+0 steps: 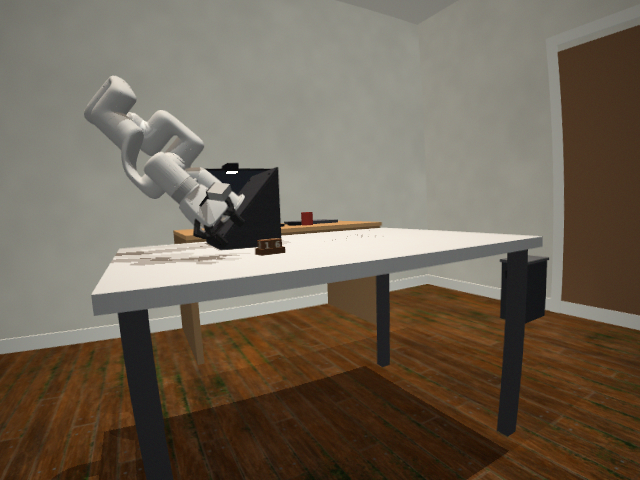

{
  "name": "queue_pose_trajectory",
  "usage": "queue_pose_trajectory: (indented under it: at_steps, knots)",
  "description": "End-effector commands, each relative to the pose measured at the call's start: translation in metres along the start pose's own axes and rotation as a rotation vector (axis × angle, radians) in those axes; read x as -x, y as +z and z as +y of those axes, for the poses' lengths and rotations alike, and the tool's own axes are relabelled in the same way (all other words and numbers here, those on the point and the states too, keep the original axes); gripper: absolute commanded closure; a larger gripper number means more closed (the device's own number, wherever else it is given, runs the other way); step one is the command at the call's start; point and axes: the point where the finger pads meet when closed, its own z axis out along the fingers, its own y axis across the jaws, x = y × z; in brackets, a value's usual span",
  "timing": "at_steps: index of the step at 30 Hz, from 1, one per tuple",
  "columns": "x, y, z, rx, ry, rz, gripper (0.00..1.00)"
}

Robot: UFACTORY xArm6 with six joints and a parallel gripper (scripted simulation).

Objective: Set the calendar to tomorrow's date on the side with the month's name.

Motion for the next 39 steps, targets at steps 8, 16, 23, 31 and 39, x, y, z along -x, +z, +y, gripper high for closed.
queue_pose_trajectory:
  at_steps: [8,16,23,31,39]
  knots:
    - [-0.001,0.000,0.000,0.001,-0.001,0.001,0.00]
    - [-0.001,0.000,0.000,0.001,-0.001,0.001,0.00]
    - [-0.001,0.000,0.000,0.001,-0.001,0.001,0.00]
    - [-0.003,-0.003,-0.002,0.006,-0.036,-0.022,0.00]
    - [-0.007,-0.011,-0.009,0.043,-0.170,-0.122,0.00]
